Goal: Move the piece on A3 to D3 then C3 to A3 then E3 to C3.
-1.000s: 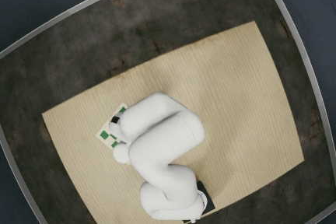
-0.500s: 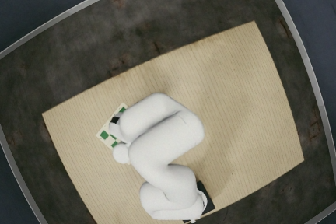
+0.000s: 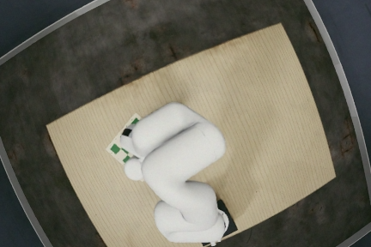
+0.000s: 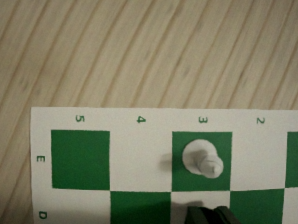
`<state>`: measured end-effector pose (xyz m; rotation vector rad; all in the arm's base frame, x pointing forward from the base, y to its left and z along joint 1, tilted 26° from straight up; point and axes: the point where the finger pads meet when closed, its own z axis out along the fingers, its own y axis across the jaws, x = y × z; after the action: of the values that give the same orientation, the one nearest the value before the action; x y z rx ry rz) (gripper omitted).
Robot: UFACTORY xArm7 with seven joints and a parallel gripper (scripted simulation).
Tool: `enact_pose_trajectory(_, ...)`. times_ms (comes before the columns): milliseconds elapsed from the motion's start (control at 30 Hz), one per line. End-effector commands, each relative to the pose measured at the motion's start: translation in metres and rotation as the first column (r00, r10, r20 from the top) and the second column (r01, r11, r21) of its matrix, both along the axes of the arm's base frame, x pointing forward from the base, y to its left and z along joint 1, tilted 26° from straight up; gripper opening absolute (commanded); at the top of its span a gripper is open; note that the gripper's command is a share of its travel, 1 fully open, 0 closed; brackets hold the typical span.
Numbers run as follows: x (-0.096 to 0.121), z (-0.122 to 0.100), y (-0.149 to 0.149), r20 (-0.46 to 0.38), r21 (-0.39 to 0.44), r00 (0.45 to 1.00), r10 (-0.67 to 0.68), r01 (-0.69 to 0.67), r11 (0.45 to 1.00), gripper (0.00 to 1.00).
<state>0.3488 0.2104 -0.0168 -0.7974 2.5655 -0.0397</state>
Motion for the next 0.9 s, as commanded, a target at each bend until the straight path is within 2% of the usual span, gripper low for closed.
enact_pose_trajectory(0, 0.0002, 0.0006, 0.0005, 0.001, 0.001, 1.0, 0.001, -0.001, 1.0, 0.0)
enact_pose_trajectory(867, 0.002, -0.0033, 0.0009, 0.001, 0.001, 1.0, 0.001, -0.001, 1.0, 0.0)
